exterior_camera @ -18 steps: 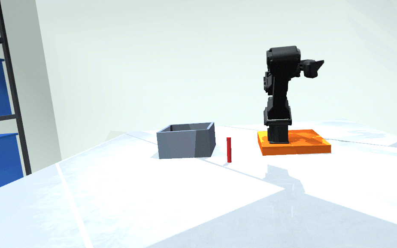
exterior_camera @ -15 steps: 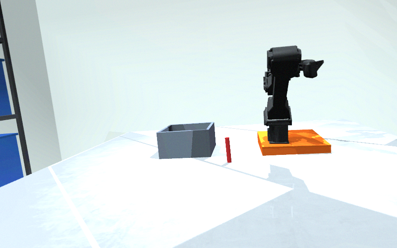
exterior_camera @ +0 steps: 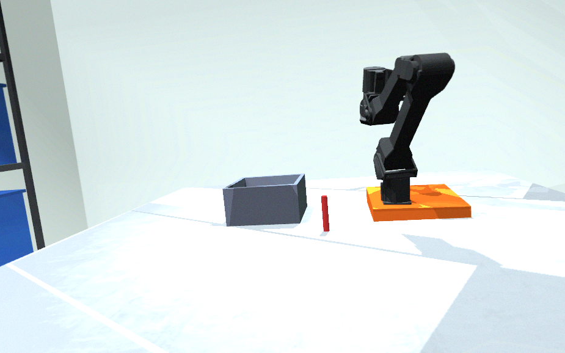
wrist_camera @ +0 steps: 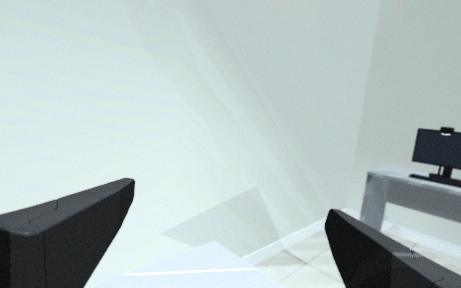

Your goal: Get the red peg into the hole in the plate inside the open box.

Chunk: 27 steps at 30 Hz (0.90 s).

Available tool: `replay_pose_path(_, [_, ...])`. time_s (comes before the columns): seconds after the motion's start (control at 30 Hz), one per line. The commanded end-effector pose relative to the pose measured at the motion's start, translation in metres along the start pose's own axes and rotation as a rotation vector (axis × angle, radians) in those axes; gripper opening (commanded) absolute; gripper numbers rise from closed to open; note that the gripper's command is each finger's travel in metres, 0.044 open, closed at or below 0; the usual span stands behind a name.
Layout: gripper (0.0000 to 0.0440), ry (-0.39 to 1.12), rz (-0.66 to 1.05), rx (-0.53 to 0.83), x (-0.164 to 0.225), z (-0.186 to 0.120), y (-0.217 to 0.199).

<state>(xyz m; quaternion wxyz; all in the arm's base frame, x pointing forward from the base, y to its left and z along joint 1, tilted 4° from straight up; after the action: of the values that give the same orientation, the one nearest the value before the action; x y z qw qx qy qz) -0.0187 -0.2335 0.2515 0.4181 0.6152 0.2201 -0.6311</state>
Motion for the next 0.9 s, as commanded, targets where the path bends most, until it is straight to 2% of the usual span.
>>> replay_pose_path(0.0, [0.0440, 0.075, 0.015, -0.120, 0.007, -0.009, 0.032])
replay_pose_path(0.4, [0.0440, 0.315, 0.014, -0.458, 0.026, -0.064, 0.115])
replay_pose_path(0.87, [0.0440, 0.620, -0.077, -0.816, 0.035, -0.172, 0.167])
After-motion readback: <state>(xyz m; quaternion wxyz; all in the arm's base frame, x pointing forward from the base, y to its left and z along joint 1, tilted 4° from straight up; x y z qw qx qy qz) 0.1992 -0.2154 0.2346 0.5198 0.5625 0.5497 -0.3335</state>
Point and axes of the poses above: the point midway between the two fingers, 35 mm back from their tips, its own z axis out along the fingers, its own y axis across the jaws, x = y × z, the point moved 3 cm from there along -z, back along the fingers, and after that the axes turned 13 degrees about z, right-handed, at the moved point
